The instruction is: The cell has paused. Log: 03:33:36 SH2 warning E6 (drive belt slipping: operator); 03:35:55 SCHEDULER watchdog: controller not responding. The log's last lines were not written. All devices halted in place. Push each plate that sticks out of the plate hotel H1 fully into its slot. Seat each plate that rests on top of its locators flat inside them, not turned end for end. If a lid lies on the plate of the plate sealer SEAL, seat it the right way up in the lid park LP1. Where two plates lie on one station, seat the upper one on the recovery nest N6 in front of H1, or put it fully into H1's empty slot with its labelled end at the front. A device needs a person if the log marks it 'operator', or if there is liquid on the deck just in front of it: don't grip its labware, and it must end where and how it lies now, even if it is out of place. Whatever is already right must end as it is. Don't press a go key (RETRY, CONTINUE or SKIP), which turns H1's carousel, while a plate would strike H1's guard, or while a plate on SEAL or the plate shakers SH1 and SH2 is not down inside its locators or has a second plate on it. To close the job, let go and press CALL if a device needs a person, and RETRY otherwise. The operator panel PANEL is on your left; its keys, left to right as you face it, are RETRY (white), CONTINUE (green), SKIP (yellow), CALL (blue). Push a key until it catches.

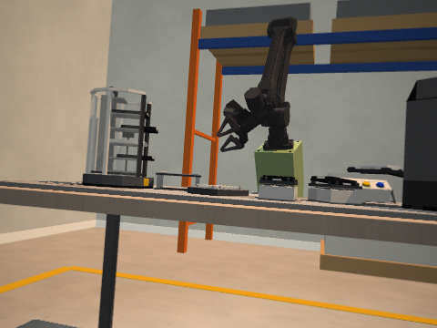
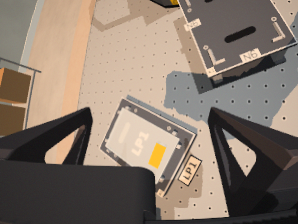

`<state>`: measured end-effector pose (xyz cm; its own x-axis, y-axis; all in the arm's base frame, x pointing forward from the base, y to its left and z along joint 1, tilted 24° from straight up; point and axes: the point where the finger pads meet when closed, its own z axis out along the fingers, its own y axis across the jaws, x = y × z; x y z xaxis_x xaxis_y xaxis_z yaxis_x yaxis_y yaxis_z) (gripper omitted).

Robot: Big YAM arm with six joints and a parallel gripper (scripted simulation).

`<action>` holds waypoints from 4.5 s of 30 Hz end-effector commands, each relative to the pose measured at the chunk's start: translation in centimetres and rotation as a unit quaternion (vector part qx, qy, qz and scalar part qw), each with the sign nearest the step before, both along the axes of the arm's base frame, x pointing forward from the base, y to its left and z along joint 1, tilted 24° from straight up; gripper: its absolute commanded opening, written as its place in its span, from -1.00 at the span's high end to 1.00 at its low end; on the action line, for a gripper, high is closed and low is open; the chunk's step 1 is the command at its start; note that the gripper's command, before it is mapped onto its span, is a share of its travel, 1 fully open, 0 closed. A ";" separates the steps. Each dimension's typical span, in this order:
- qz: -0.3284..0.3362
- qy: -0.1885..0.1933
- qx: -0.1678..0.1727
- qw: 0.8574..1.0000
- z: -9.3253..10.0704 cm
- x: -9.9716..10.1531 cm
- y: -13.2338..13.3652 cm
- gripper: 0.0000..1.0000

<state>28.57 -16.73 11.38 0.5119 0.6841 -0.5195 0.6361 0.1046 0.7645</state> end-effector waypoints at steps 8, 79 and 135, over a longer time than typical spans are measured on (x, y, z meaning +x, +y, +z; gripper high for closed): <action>0.000 -0.003 -0.001 1.000 0.2 0.1 0.0 -1.00; 0.624 0.449 -0.189 0.610 7.6 -1.8 17.2 -1.00; 0.609 0.457 -0.158 0.629 13.3 -5.4 16.8 -1.00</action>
